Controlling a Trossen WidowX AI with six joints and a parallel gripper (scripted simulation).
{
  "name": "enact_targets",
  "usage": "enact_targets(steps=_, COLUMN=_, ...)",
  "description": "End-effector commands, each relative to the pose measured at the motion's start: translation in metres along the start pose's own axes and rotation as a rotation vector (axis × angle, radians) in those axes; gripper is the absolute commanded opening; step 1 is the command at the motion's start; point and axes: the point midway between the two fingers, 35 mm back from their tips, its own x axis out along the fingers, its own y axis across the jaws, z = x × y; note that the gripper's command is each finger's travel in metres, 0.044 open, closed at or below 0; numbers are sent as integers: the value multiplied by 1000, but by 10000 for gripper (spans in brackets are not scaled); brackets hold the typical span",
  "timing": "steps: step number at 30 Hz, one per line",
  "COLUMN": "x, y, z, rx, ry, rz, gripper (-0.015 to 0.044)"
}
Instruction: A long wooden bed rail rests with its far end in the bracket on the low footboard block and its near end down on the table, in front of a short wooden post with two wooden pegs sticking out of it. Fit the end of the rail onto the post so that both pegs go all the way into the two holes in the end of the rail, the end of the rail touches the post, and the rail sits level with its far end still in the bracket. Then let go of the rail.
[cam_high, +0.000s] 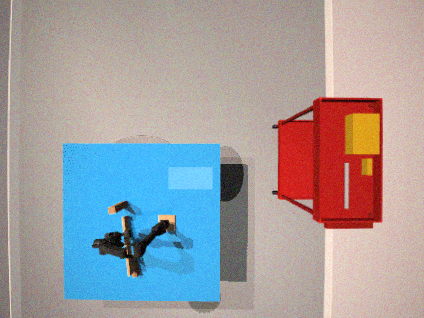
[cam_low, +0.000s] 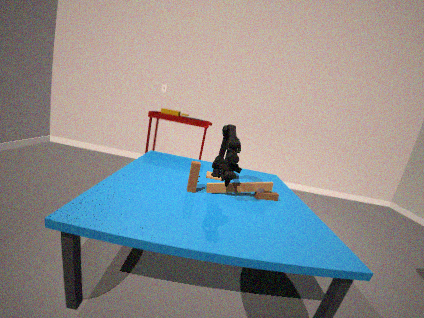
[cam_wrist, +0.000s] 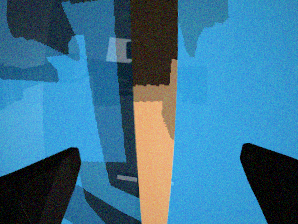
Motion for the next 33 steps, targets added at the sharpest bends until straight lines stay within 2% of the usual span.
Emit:
enact_targets(steps=1, x=10, y=1, z=-1, rx=-3, ry=3, rz=10, gripper=440)
enact_targets(steps=25, x=47, y=4, z=-1, rx=-3, ry=3, rz=11, gripper=440)
enact_targets(steps=33, x=47, y=4, z=-1, rx=-3, ry=3, rz=11, gripper=230)
